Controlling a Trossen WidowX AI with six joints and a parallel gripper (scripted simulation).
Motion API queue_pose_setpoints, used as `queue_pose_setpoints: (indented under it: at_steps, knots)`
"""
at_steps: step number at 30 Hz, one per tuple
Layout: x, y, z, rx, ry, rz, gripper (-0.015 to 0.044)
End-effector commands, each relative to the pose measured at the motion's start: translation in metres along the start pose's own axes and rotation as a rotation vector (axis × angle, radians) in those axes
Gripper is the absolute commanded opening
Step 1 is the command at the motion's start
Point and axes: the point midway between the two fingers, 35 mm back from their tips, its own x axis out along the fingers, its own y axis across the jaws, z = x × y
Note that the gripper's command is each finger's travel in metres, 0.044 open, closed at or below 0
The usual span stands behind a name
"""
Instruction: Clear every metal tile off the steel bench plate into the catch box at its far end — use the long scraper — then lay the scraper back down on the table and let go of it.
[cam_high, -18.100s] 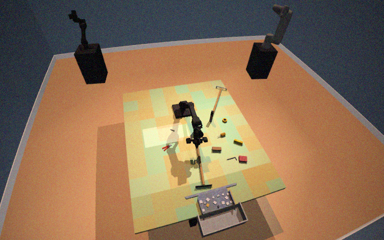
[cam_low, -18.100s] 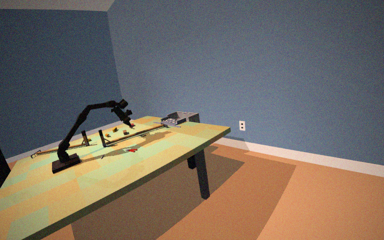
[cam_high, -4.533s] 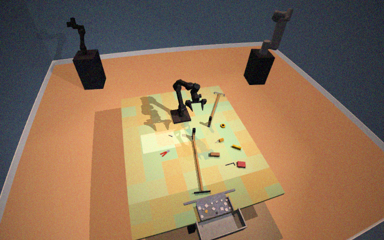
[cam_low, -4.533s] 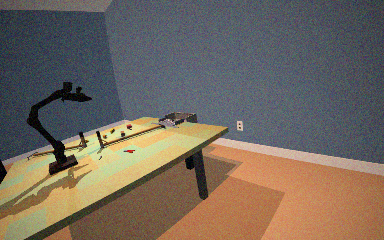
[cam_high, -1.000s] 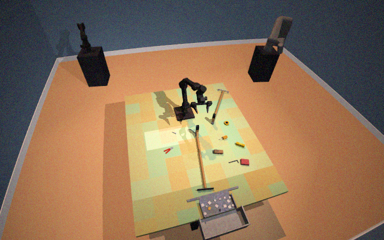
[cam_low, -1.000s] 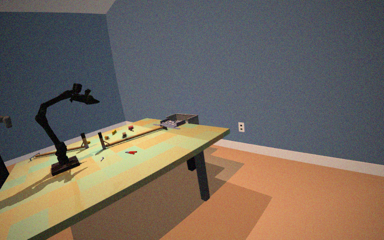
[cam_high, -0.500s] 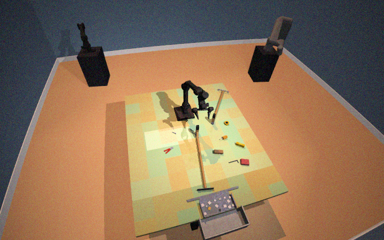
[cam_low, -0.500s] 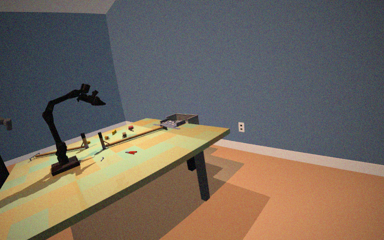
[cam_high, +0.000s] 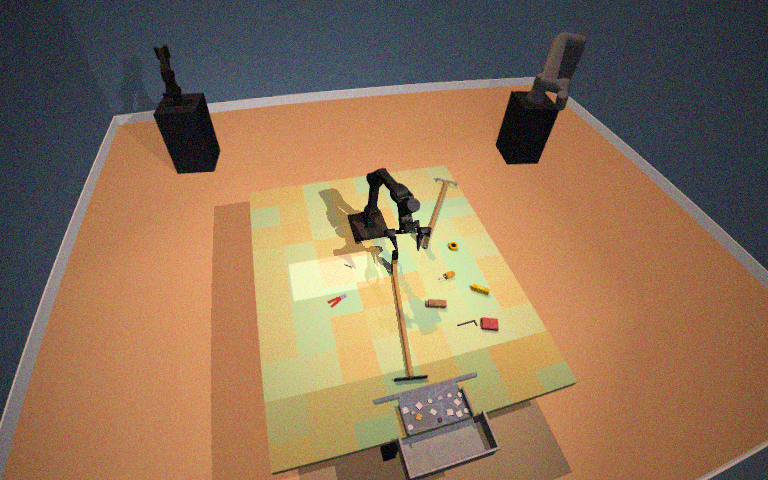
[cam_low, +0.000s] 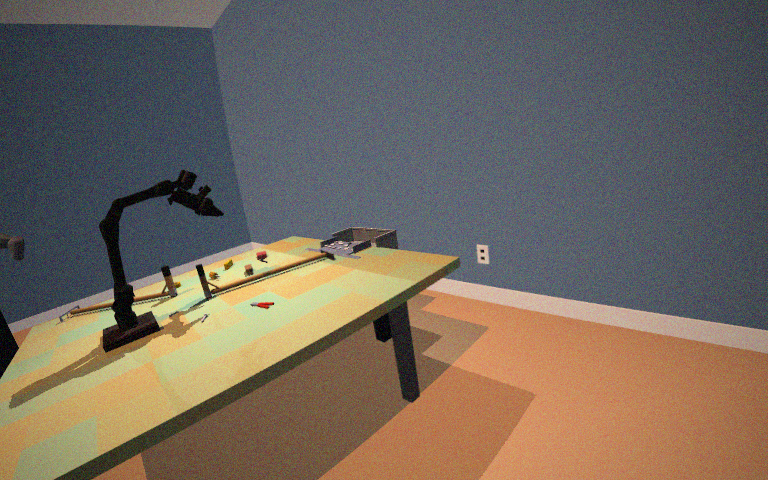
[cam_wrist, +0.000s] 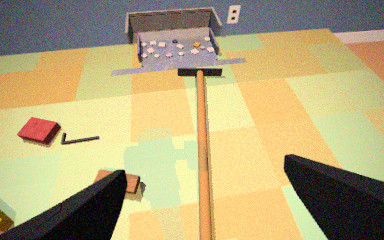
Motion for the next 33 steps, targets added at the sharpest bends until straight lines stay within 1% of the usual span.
queue_pose_setpoints:
  at_steps: [1,33]
  knots:
    - [0.015,-0.001,0.001,0.011,0.025,0.002,0.044]
    - [0.136,-0.019,-0.03,0.056,0.247,-0.003,0.044]
